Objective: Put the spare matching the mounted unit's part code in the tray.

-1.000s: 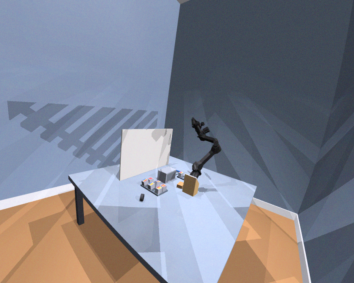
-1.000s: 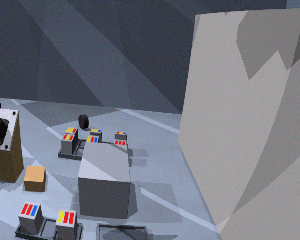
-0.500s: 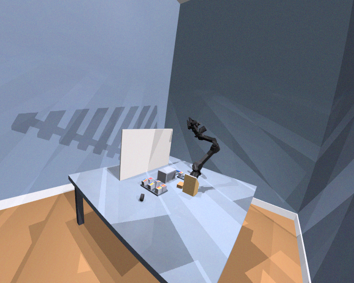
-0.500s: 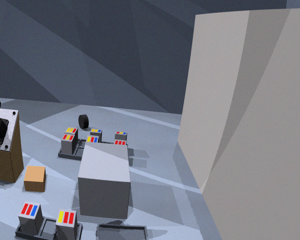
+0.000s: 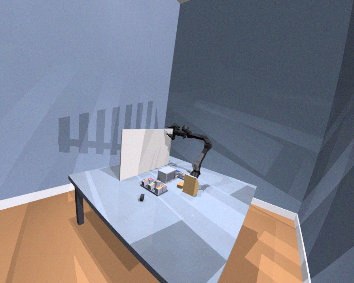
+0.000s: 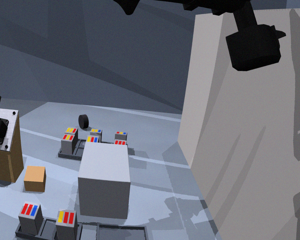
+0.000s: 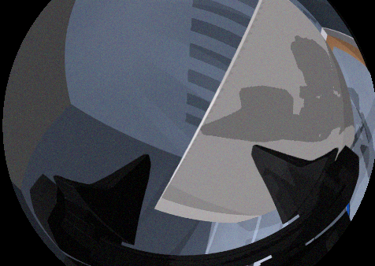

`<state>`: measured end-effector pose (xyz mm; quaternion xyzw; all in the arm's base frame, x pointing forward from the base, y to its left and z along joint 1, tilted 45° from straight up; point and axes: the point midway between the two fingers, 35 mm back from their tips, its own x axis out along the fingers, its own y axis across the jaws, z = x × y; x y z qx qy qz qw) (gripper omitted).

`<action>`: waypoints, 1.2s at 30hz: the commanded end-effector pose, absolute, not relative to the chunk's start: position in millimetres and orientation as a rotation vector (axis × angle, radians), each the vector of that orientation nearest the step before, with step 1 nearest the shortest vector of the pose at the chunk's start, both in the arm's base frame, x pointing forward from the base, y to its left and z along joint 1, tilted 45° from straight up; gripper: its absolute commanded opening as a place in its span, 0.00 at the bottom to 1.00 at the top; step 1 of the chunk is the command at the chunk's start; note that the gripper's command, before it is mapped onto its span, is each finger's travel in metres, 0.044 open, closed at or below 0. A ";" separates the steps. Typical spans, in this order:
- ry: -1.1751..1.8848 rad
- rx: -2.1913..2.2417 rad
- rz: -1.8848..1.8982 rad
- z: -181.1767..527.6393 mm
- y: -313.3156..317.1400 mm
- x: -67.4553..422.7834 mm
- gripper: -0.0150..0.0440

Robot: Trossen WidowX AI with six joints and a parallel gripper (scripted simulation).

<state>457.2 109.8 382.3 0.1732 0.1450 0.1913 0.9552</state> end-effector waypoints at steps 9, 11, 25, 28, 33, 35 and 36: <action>0.855 0.231 0.034 222.3 129.7 457.8 1.00; 0.960 0.164 -0.046 194.0 127.9 448.8 1.00; 1.447 -0.679 -0.520 98.0 94.2 365.2 1.00; 1.447 -0.679 -0.520 98.0 94.2 365.2 1.00; 1.447 -0.679 -0.520 98.0 94.2 365.2 1.00; 1.447 -0.679 -0.520 98.0 94.2 365.2 1.00; 1.447 -0.679 -0.520 98.0 94.2 365.2 1.00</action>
